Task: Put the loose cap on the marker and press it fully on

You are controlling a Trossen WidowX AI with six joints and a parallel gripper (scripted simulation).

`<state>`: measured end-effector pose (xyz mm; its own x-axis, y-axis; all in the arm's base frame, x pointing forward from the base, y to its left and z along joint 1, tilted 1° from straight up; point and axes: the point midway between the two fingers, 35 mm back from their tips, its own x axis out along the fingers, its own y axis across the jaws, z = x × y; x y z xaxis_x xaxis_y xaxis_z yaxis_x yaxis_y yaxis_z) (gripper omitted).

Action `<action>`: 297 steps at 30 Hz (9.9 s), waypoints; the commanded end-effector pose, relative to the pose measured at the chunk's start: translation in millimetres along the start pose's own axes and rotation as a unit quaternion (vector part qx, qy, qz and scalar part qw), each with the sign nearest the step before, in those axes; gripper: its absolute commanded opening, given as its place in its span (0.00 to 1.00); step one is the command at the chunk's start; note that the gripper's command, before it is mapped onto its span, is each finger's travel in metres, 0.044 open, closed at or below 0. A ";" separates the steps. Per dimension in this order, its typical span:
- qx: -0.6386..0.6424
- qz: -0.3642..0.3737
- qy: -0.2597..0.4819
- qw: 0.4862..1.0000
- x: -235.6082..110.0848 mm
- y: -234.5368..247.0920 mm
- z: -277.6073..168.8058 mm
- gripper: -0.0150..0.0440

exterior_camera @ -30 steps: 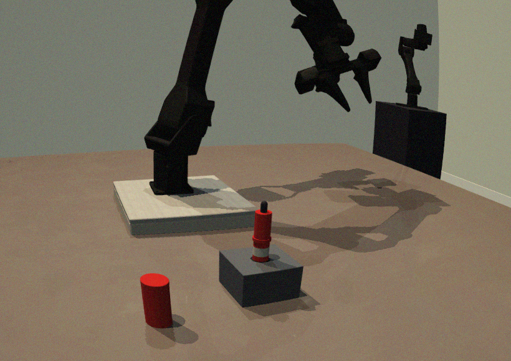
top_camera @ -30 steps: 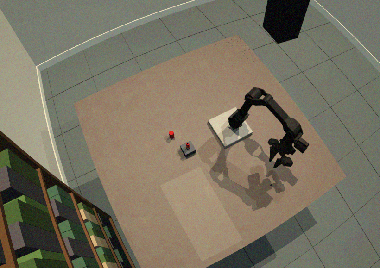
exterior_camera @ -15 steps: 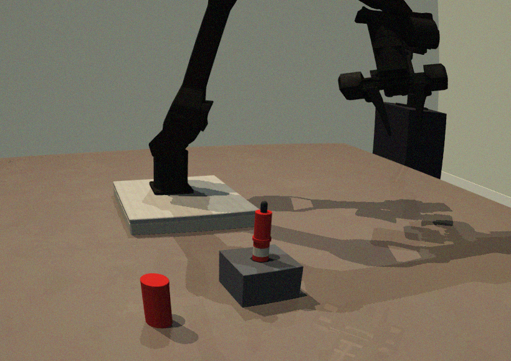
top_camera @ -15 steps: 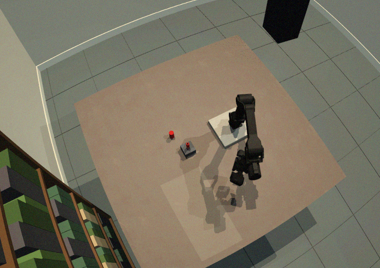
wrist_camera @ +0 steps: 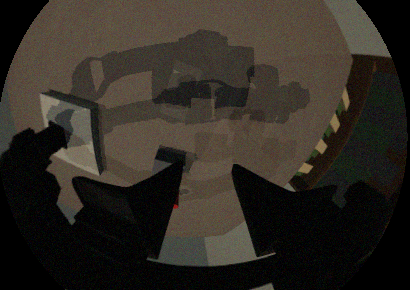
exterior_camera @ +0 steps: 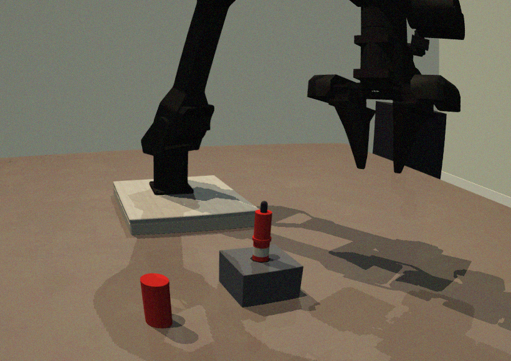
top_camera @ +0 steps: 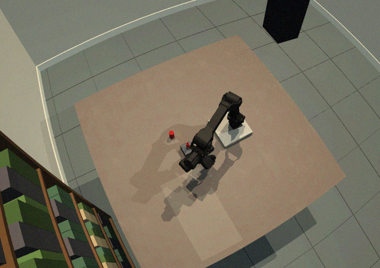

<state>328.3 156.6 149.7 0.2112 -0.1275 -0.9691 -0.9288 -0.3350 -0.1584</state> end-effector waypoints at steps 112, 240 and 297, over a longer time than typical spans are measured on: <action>0.250 0.083 -0.062 0.963 89.8 56.5 -230.6 0.25; 0.251 0.084 -0.067 0.962 67.2 62.7 -103.9 0.25; 0.251 0.084 -0.067 0.962 67.2 62.7 -103.9 0.25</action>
<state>315.5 29.9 95.5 0.0367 -0.0074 -0.9993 -0.9843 0.1727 -0.0375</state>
